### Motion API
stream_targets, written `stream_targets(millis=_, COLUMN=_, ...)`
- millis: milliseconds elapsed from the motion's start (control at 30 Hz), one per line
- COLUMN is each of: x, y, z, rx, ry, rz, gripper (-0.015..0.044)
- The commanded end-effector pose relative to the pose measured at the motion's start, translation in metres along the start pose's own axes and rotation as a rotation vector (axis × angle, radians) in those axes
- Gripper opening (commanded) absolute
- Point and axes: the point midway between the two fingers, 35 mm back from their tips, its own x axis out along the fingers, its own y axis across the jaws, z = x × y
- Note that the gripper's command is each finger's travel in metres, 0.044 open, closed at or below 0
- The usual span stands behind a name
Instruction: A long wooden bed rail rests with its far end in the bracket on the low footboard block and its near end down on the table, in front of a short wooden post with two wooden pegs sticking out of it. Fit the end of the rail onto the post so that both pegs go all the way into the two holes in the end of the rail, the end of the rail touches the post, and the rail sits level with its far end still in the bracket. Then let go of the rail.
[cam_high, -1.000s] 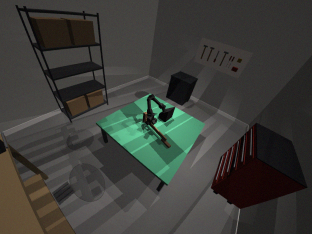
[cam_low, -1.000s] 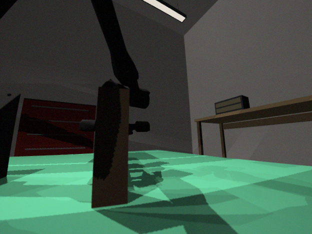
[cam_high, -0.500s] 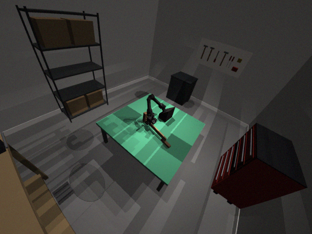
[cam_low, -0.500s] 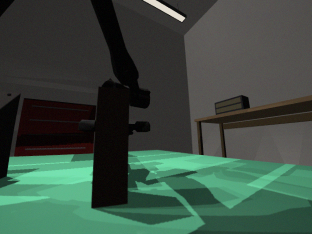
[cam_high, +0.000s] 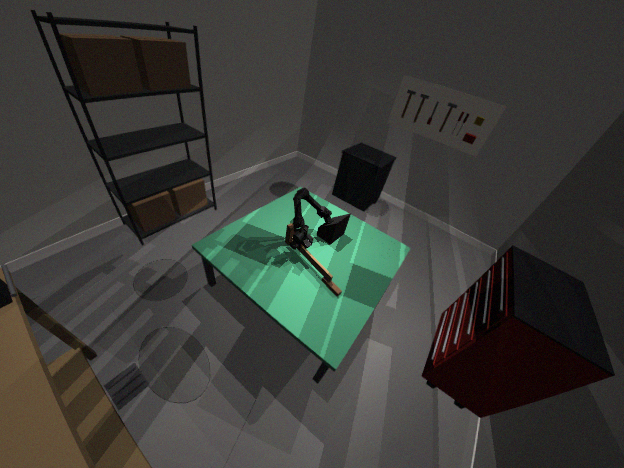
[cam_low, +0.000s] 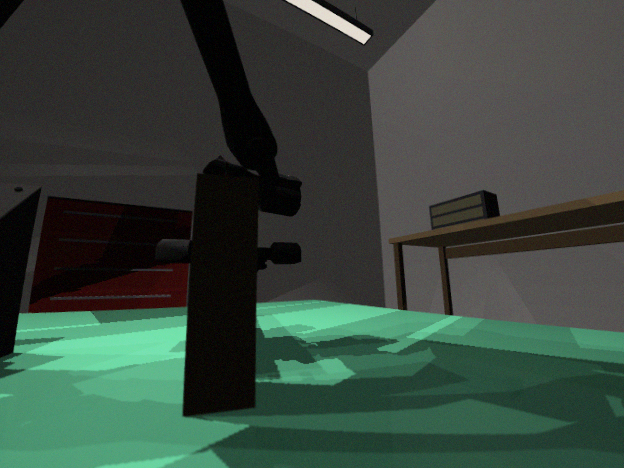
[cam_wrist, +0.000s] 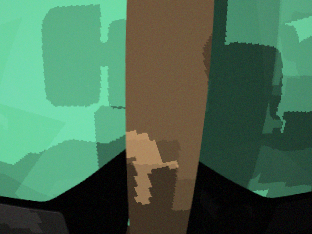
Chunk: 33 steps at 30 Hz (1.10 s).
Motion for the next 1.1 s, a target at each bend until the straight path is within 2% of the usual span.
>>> stream_targets(millis=0, x=-0.0013, y=-0.0004, z=-0.0019, rx=-0.001, ry=-0.001, rz=-0.002, gripper=0.0000)
stream_targets(millis=1067, x=-0.0006, y=-0.0003, z=-0.0119, rx=-0.001, ry=0.000, rz=-0.002, gripper=0.0000)
